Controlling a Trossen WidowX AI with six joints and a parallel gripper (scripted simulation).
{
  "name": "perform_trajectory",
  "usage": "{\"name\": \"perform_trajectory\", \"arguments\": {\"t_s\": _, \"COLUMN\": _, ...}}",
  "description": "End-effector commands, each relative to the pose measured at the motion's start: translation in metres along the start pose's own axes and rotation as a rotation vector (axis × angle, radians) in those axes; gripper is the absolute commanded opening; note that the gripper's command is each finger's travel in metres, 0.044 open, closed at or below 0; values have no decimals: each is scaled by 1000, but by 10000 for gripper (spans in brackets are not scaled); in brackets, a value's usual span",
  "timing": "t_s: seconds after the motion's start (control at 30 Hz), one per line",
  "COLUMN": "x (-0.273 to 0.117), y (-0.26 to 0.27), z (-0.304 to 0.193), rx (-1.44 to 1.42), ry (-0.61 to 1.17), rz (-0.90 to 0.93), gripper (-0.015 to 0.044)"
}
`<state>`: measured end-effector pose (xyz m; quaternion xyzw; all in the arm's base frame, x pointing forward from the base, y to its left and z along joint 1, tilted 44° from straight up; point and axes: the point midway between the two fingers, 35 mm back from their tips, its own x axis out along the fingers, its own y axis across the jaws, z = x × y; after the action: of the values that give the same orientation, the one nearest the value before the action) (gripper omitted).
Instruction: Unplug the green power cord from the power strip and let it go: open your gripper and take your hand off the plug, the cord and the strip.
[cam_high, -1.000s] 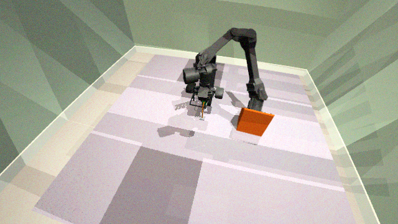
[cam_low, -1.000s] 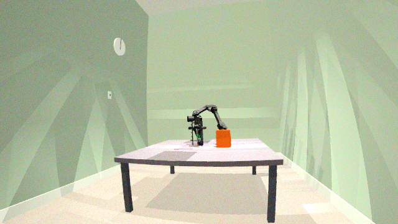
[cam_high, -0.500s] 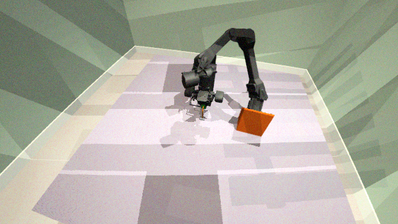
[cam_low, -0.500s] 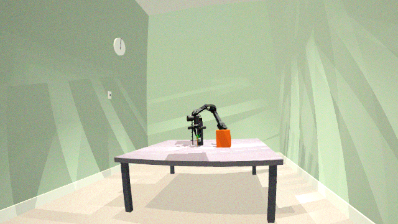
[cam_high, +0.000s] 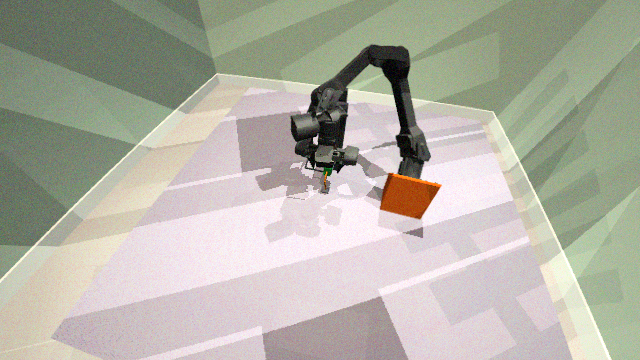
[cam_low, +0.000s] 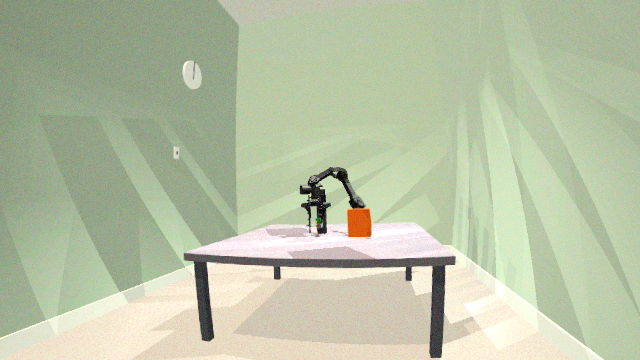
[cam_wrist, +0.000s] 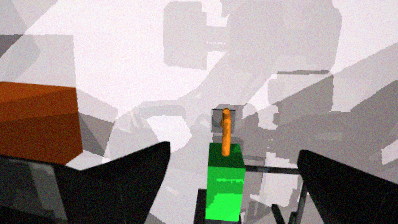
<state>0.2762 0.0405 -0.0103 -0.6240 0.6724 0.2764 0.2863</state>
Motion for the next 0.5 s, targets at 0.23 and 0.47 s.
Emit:
{"name": "perform_trajectory", "arguments": {"t_s": 0.23, "x": -10, "y": 2, "z": 52, "rx": -5, "ry": -4, "rz": 2, "gripper": 440}}
{"name": "perform_trajectory", "arguments": {"t_s": 0.47, "x": -10, "y": 2, "z": 52, "rx": -5, "ry": -4, "rz": 2, "gripper": 440}}
